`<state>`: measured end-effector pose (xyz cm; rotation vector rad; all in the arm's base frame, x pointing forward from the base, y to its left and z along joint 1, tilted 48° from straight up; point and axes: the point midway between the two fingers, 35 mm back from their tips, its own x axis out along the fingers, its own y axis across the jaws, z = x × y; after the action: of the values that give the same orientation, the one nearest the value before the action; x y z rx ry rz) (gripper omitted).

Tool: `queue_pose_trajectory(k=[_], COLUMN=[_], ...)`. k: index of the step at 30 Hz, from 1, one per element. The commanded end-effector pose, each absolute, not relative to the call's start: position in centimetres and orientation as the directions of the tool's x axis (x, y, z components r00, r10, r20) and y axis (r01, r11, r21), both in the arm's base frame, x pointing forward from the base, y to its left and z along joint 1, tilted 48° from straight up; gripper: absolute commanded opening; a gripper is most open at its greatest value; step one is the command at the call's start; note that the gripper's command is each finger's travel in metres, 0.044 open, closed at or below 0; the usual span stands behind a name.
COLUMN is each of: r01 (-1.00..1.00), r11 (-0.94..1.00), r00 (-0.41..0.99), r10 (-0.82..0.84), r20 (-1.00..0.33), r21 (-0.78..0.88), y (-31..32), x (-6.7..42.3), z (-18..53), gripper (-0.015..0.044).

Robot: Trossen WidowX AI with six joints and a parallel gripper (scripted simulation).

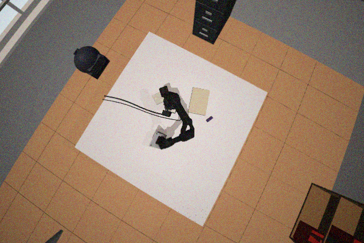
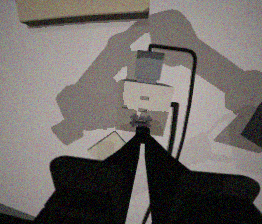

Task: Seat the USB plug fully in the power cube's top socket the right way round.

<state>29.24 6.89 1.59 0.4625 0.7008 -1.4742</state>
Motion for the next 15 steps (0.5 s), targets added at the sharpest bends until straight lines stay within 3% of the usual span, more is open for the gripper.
queue_pose_trajectory(k=[1,15], r01=[0.99,0.913], r11=[0.065,0.248], r00=[-0.038,-0.041], r10=[-0.731,-0.735], r20=[-0.681,-0.677], r21=[-0.126,-0.325], y=[7.19,6.93], x=[29.39,29.25], z=[1.75,1.63], gripper=[0.0,0.0])
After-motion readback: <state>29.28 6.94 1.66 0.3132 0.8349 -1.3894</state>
